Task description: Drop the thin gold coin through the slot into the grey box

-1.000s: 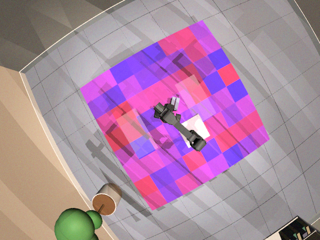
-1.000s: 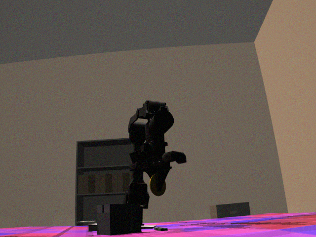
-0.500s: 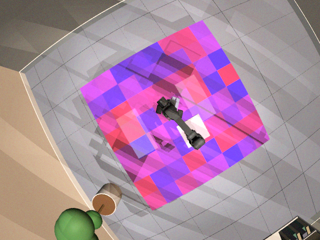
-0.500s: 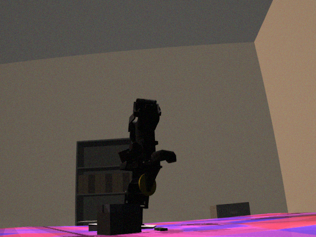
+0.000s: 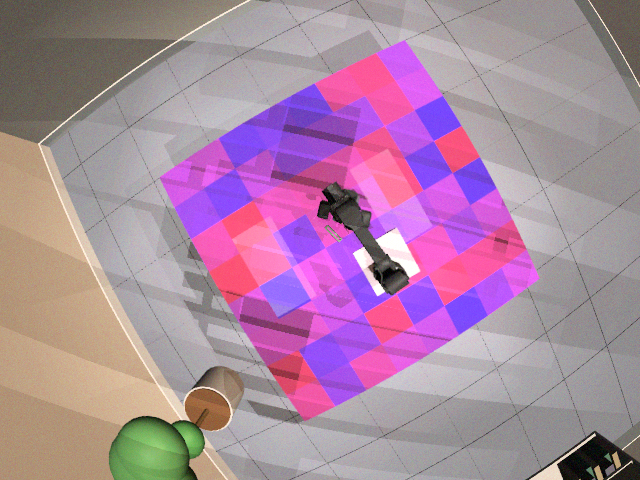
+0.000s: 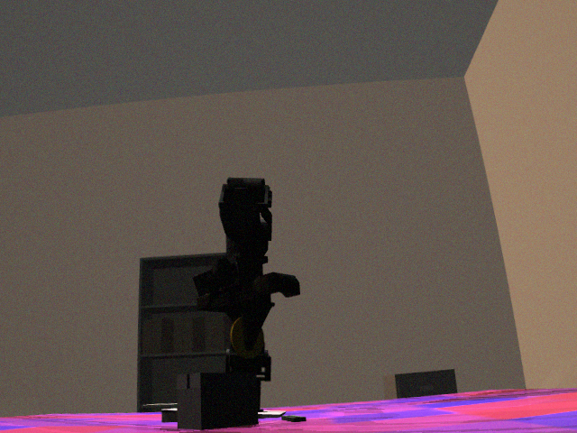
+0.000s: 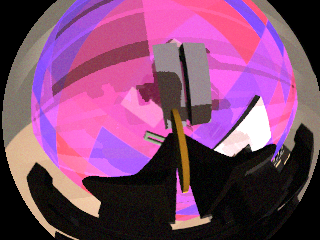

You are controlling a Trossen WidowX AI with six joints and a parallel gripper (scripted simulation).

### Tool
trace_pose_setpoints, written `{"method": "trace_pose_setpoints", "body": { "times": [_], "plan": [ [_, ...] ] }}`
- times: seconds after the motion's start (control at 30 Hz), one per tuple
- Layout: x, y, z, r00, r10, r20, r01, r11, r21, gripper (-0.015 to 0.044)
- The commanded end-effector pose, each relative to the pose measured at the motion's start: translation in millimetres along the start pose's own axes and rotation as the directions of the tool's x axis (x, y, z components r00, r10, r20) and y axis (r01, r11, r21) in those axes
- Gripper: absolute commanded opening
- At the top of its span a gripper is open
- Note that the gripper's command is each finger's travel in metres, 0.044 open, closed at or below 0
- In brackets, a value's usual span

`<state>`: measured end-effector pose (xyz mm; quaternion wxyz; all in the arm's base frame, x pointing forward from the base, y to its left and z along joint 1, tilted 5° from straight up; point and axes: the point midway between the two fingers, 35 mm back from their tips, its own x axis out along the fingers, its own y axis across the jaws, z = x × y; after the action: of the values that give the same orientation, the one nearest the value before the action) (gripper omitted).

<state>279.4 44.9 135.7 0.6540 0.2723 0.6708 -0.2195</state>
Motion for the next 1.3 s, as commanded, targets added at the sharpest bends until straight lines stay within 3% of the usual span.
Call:
{"method": "trace_pose_setpoints", "body": {
  "times": [0.0,0.5,1.27],
  "plan": [
    [0.3,-3.2,10.8,1.0,-0.002,-0.002,0.002,1.0,-0.005,0.0],
    [0.8,-21.0,43.5,1.0,-0.003,-0.001,0.003,1.0,-0.004,0.0],
    [1.4,-21.1,44.8,1.0,0.0,0.002,0.0,1.0,-0.006,0.0]
  ]
}}
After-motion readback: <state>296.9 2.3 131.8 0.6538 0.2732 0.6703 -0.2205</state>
